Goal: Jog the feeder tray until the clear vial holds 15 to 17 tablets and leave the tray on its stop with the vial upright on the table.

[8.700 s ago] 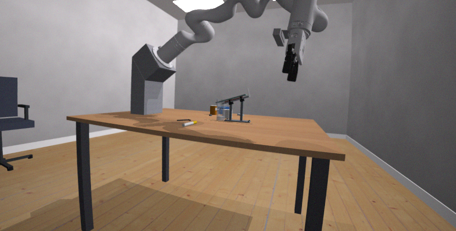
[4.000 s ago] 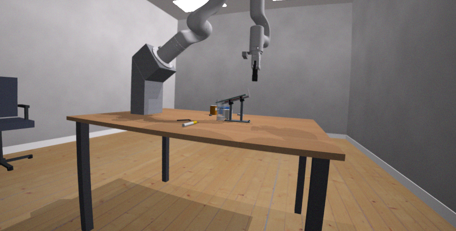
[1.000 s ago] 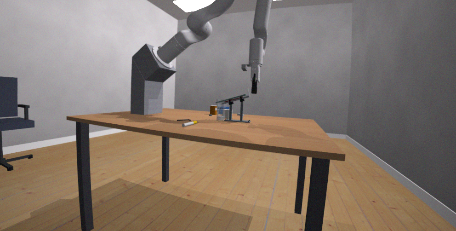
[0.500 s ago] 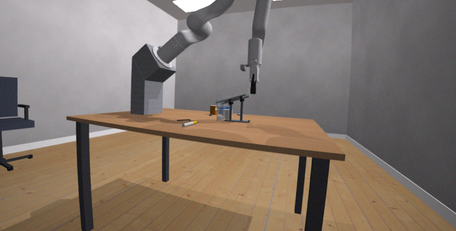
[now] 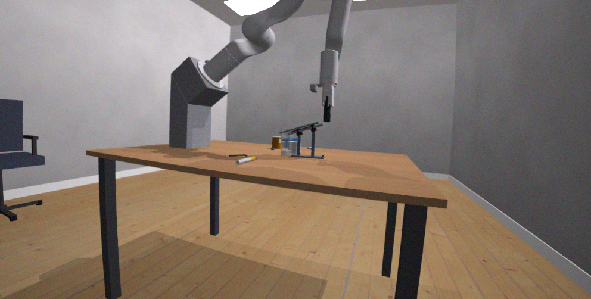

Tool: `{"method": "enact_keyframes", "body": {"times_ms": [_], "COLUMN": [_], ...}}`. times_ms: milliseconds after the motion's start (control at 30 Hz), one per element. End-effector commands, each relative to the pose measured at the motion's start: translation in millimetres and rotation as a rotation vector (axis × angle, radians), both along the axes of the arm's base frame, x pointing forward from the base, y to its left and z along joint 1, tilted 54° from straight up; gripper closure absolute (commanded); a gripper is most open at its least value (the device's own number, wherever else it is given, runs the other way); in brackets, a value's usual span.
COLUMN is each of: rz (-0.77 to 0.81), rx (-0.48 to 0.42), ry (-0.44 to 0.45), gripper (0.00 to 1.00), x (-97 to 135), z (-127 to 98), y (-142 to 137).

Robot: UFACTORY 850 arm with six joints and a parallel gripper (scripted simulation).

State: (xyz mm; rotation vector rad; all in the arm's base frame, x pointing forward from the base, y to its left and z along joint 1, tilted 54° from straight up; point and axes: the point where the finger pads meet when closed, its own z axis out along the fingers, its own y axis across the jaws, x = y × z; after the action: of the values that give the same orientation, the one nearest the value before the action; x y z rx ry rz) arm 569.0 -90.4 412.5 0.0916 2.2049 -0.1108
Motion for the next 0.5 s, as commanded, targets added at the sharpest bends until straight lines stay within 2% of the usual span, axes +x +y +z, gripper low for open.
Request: {"method": "enact_keyframes", "body": {"times_ms": [0, 467], "rz": [0.0, 0.0], "rx": [0.0, 0.0], "ry": [-0.001, -0.001], "gripper": [1.0, 1.0], "x": [-0.6, -1.1], "z": [-1.4, -2.7], "y": [-0.1, -0.1]}}
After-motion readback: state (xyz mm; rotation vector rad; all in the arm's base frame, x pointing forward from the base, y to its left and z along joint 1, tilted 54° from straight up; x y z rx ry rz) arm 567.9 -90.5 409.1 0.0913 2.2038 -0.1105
